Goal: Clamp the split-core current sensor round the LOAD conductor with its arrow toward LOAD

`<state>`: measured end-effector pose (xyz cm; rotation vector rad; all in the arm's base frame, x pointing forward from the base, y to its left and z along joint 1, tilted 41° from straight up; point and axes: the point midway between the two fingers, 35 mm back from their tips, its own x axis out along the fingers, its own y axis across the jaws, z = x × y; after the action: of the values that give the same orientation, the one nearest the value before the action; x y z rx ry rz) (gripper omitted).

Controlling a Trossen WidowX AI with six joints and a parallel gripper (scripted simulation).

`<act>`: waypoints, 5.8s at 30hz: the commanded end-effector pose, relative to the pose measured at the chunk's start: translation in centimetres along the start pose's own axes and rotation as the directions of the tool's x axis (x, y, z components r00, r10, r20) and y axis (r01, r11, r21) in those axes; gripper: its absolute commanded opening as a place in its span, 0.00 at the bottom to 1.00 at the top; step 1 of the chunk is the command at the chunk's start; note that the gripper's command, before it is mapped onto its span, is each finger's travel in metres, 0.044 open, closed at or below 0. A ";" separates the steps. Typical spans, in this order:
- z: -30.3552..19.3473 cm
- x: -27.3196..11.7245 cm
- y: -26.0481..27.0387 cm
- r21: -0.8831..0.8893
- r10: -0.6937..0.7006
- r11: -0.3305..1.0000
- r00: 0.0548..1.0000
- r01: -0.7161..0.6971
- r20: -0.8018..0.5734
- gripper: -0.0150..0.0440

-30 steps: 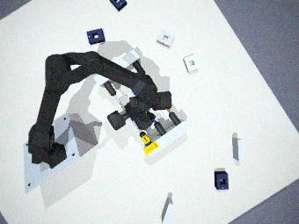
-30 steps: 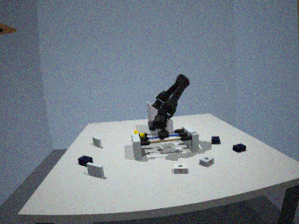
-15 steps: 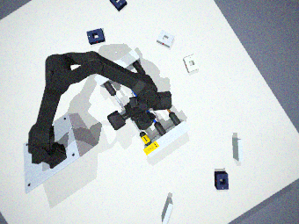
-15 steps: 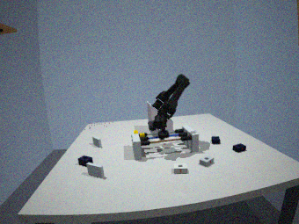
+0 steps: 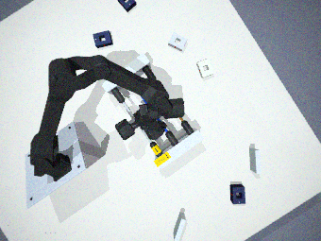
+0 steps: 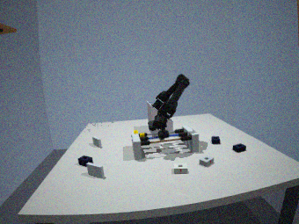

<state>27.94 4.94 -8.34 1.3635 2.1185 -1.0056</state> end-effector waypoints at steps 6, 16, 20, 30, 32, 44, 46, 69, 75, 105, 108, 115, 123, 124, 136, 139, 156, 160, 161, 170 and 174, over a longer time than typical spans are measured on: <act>0.0 -0.1 0.4 -0.004 0.013 1.000 1.000 -0.013 0.001 0.25; 0.0 -0.1 0.4 -0.004 0.013 1.000 1.000 -0.013 0.001 0.25; 0.0 -0.1 0.4 -0.004 0.013 1.000 1.000 -0.013 0.001 0.25; 0.0 -0.1 0.4 -0.004 0.013 1.000 1.000 -0.013 0.001 0.25; 0.0 -0.1 0.4 -0.004 0.013 1.000 1.000 -0.013 0.001 0.25; 0.0 0.3 0.2 0.000 0.000 1.000 1.000 0.000 0.000 0.25; 0.0 0.1 0.0 0.001 -0.002 1.000 1.000 0.002 -0.001 0.30; 0.0 0.1 0.0 0.001 -0.002 1.000 1.000 0.002 -0.001 0.73; 0.0 0.1 0.0 0.001 -0.002 1.000 1.000 0.002 -0.001 0.73; 0.0 0.1 -0.1 0.003 -0.004 1.000 1.000 0.004 -0.002 0.53; 0.0 0.1 -0.1 0.003 -0.004 1.000 1.000 0.004 -0.002 0.50; 0.1 0.1 0.0 0.001 0.043 0.999 0.999 -0.043 0.002 0.29; 0.1 0.0 0.0 -0.004 0.038 0.999 0.999 -0.037 0.005 0.25; 0.1 0.0 0.0 -0.004 0.038 0.999 0.999 -0.037 0.005 0.25; 0.1 -0.2 0.4 0.002 0.037 0.999 0.999 -0.037 0.002 0.25; 0.1 -0.2 0.4 0.002 0.037 0.999 0.999 -0.037 0.002 0.25; 0.1 -0.3 0.6 0.002 0.038 0.999 0.999 -0.038 0.002 0.25; 0.1 -0.3 0.6 0.002 0.038 0.999 0.999 -0.038 0.002 0.25; 0.1 -0.3 0.6 0.002 0.038 0.999 0.999 -0.038 0.002 0.25; 0.1 -0.3 0.6 0.002 0.038 0.999 0.999 -0.038 0.002 0.25; 0.1 -0.3 0.6 0.002 0.038 0.999 0.999 -0.038 0.002 0.25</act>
<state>28.19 4.87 -8.33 1.3927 2.0960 -1.0054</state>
